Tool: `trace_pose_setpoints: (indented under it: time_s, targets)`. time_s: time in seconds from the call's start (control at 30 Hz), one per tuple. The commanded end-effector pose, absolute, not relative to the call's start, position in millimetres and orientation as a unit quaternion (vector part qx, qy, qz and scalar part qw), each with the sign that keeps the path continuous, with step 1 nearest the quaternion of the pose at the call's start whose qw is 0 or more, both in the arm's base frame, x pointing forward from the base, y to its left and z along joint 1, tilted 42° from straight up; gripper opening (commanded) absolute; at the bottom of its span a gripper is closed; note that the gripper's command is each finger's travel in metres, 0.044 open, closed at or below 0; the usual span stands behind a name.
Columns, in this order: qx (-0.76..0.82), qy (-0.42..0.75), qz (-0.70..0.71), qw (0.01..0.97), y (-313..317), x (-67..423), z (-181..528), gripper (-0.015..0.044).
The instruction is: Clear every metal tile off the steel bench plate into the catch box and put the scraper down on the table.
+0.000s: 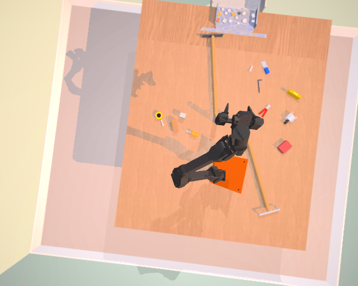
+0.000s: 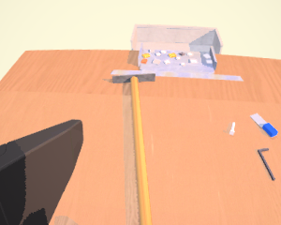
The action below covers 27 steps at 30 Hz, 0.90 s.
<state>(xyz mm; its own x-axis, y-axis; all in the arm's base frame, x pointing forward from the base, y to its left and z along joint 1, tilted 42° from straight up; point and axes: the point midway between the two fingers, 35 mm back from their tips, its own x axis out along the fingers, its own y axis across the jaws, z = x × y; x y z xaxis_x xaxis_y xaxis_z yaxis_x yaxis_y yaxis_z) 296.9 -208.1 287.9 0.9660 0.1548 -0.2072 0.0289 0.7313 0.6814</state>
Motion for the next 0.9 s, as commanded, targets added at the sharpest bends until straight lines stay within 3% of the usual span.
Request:
trace_pose_setpoints:
  time_s: [0.0,0.87]
  targets:
    - [0.359,0.138,0.044,0.922,-207.6,309.5,287.9,0.0440]
    - [0.332,0.220,0.107,0.911,-189.8,384.8,271.5,0.0440]
